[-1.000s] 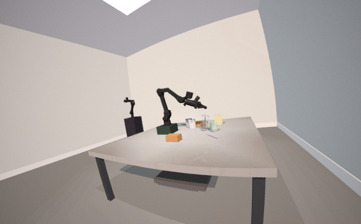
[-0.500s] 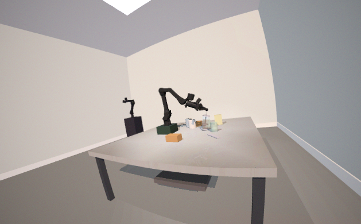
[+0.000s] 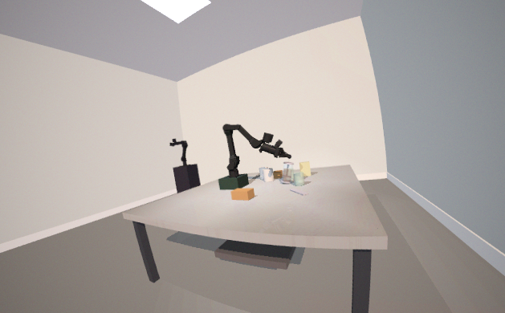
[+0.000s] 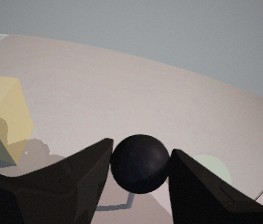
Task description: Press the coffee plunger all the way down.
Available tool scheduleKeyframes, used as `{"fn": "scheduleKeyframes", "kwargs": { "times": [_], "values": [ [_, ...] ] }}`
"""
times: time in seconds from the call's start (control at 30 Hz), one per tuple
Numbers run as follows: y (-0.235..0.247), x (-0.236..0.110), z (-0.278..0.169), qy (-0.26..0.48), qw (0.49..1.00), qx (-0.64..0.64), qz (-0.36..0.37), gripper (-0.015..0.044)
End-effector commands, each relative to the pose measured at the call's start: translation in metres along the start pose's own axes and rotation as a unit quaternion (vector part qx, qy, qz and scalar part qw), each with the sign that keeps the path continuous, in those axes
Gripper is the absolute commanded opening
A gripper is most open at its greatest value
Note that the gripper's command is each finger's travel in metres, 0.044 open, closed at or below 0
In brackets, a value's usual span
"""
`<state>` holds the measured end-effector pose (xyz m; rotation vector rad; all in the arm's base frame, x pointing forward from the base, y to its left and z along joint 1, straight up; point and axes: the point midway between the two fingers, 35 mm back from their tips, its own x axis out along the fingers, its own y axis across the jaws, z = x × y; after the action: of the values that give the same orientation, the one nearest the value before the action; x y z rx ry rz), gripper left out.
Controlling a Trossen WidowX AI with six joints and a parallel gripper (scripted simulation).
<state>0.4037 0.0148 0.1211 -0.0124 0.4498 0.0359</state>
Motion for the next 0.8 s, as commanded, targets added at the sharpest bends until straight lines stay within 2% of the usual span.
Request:
{"fn": "scheduleKeyframes", "kwargs": {
  "times": [0.0,0.77],
  "values": [
    [0.0000,0.0051,-0.0144,0.025,1.000,0.002,-0.001,0.0121],
    [0.0002,0.0085,-0.0113,0.025,1.000,0.002,-0.001,0.0121]
  ]
}}
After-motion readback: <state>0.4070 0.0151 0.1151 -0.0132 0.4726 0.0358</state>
